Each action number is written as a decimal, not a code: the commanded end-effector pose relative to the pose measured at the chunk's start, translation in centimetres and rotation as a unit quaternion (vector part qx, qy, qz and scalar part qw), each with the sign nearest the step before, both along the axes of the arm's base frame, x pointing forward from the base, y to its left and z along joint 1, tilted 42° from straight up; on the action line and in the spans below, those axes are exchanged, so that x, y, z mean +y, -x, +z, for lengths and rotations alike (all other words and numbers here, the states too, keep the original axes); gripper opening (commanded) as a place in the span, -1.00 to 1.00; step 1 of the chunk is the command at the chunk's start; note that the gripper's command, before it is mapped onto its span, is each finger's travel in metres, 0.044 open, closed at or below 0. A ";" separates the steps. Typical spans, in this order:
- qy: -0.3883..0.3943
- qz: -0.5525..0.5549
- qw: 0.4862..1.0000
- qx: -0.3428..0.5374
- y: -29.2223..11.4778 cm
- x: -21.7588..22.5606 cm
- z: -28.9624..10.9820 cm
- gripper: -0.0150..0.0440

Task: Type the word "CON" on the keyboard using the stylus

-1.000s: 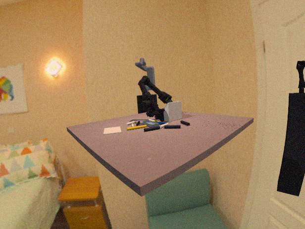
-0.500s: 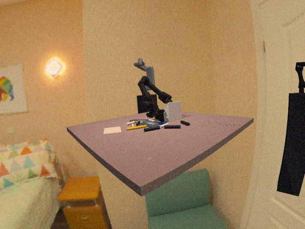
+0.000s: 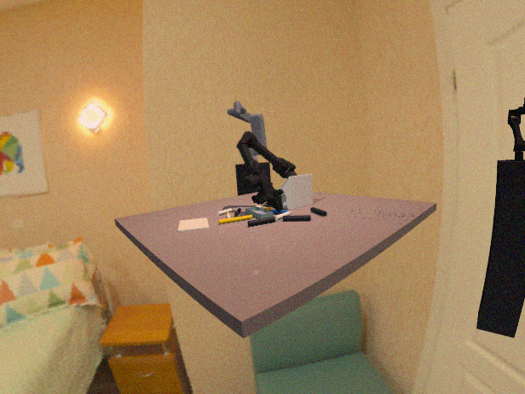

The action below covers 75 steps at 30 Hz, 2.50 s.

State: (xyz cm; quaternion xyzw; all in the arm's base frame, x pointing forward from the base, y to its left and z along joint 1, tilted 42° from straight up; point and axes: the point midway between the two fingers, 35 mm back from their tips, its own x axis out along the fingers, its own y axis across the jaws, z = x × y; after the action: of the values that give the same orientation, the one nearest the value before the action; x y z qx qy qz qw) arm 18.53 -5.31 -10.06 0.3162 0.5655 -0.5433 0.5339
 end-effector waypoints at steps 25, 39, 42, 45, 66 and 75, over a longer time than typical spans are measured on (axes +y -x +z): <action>0.000 -0.001 1.000 0.003 0.2 -0.3 -0.3 -0.34; -0.001 -0.001 1.000 0.003 0.0 0.3 0.3 -0.49; -0.001 -0.001 1.000 0.002 -0.2 1.2 1.2 -0.49; -0.002 -0.001 1.000 0.003 -0.3 2.3 2.4 -0.49; -0.055 0.091 0.994 -0.005 -0.8 2.7 3.9 -0.49; -0.105 0.202 0.973 -0.031 -1.5 2.3 5.2 -0.49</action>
State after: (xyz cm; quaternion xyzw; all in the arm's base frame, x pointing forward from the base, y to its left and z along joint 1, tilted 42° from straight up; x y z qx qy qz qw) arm 19.74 -2.85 -5.50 0.2765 0.6447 -0.3963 0.5924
